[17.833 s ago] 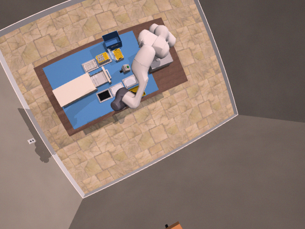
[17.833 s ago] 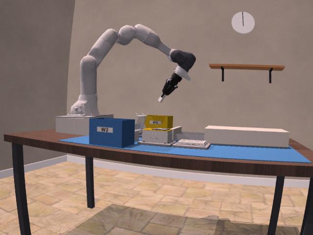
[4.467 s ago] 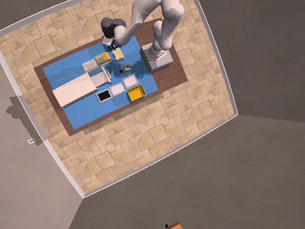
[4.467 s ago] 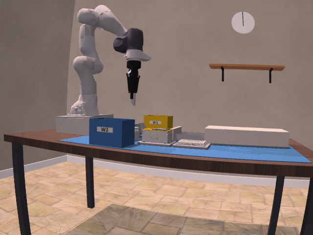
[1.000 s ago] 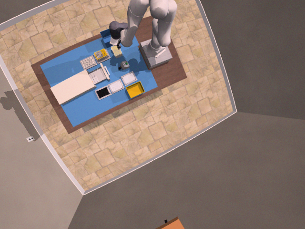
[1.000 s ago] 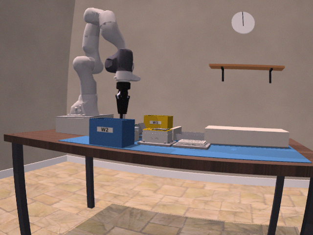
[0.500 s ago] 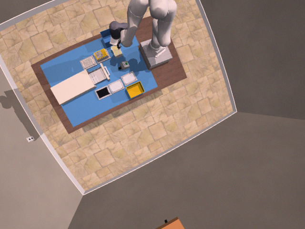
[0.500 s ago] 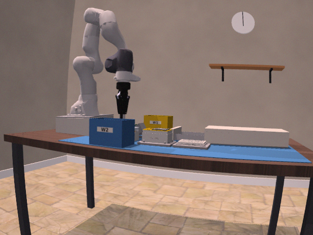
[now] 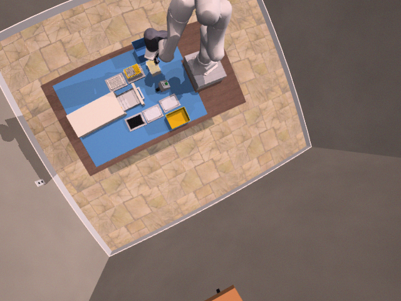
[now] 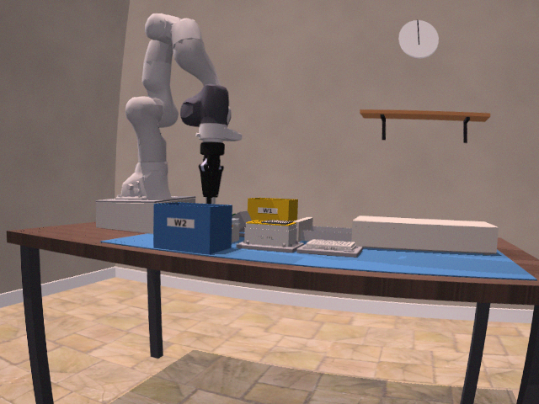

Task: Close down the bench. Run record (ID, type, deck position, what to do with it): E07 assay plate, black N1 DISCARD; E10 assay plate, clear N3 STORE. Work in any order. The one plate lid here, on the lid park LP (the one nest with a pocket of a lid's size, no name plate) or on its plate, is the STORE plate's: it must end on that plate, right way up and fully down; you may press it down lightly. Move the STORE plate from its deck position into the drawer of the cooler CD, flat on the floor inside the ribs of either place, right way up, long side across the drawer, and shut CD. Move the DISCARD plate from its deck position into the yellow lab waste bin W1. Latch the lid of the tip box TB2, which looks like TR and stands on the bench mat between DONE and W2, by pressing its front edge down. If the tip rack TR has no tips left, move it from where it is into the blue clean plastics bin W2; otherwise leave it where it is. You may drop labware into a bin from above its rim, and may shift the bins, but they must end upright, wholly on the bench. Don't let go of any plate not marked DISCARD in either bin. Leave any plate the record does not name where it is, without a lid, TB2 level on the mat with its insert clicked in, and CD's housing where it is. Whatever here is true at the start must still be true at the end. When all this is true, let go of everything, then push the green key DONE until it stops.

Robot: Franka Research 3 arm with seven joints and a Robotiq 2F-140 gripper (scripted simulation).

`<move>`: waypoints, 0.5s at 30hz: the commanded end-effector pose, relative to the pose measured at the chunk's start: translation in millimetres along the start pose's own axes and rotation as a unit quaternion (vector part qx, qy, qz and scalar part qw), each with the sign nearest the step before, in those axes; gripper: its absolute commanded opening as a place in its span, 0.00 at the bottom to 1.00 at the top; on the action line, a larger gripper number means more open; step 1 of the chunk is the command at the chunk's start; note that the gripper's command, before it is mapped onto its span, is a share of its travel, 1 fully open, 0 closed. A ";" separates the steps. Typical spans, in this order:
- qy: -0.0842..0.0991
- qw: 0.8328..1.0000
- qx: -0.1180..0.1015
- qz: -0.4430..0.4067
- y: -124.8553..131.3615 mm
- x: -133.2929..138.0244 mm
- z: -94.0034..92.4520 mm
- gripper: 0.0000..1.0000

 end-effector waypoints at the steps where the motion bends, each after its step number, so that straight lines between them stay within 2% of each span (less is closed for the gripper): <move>1: 0.001 1.000 0.002 -0.003 -2.1 0.6 2.0 0.00; 15: 0.001 1.000 0.002 -0.003 -2.1 0.6 3.3 0.00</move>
Point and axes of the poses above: the point where the finger pads meet when closed, its own z axis out along the fingers, its own x axis across the jaws, y = z × x, the point moved 1 cm from there along -z, back along the fingers, and after that the axes turned 13 degrees about z, right-handed, at the moved point
